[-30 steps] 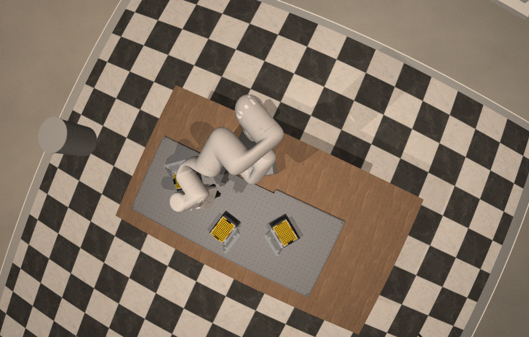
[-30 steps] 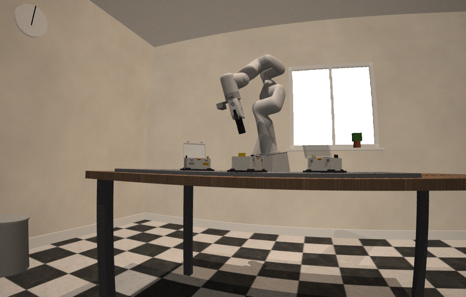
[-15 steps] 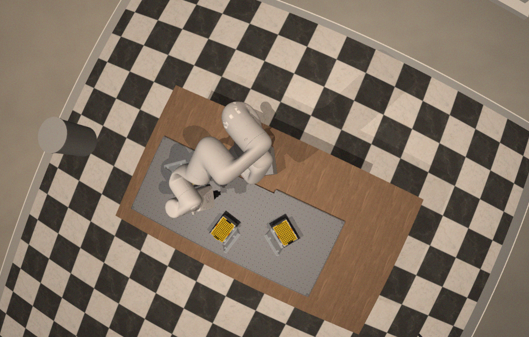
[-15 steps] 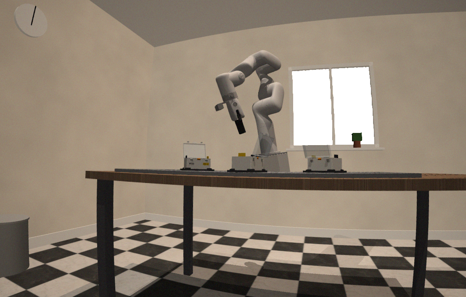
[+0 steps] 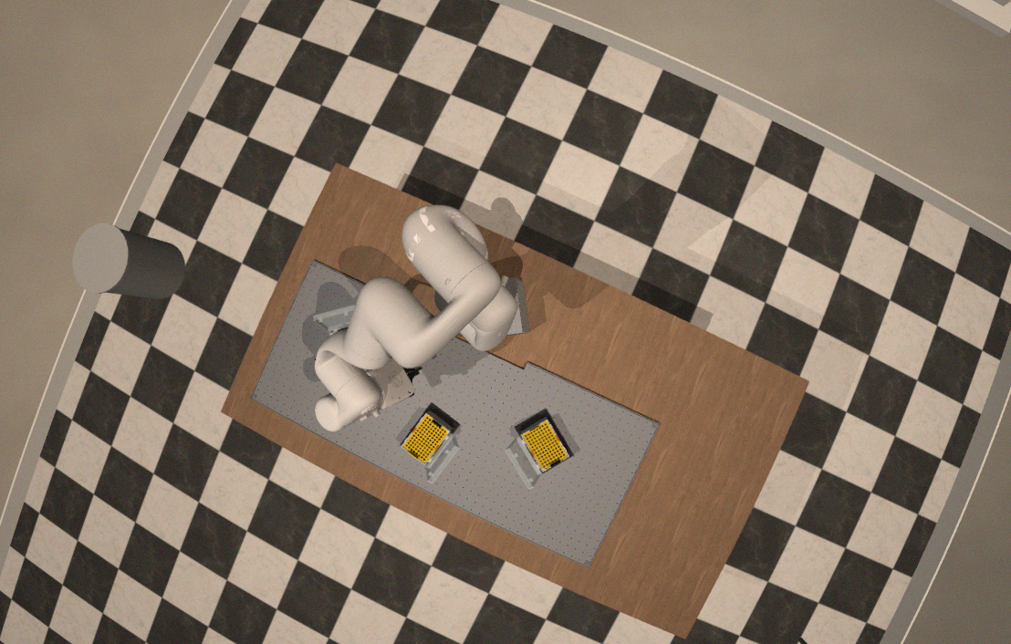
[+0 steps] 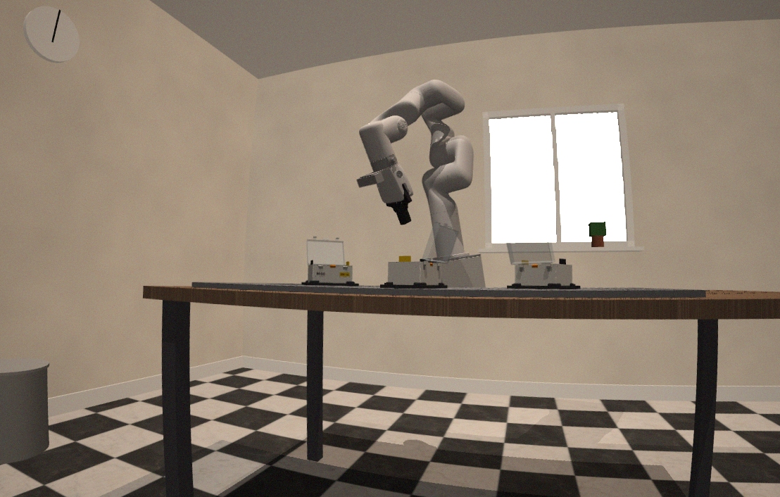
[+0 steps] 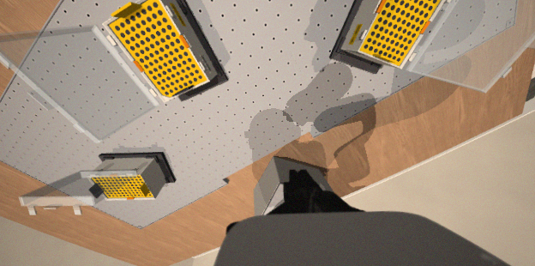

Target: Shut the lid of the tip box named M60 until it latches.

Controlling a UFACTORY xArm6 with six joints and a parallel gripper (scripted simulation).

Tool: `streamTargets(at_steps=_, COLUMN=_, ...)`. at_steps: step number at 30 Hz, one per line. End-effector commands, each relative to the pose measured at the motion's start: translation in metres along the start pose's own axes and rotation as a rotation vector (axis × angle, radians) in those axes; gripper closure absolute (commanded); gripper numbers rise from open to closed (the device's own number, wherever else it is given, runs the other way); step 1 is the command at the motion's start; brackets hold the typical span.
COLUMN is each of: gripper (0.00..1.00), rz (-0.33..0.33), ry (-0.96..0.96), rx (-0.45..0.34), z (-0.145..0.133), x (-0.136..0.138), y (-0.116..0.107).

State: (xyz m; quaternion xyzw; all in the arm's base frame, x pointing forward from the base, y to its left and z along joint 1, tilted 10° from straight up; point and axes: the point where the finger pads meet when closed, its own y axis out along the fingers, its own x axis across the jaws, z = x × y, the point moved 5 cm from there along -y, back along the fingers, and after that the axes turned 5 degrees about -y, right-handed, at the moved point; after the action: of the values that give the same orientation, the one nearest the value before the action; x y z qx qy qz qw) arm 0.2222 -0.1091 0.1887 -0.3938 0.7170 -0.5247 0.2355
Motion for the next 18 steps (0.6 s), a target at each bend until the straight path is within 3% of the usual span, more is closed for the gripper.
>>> streamTargets(at_steps=1, gripper=1.00, rz=-0.030, ry=-0.140, rx=-0.024, z=0.002, x=-0.002, y=-0.001)
streamTargets(at_steps=6, gripper=1.00, rz=-0.030, ry=-0.140, rx=-0.024, z=0.002, x=-0.002, y=-0.001)
streamTargets(at_steps=18, gripper=1.00, rz=-0.030, ry=-0.140, rx=-0.025, z=0.030, x=-0.002, y=0.052)
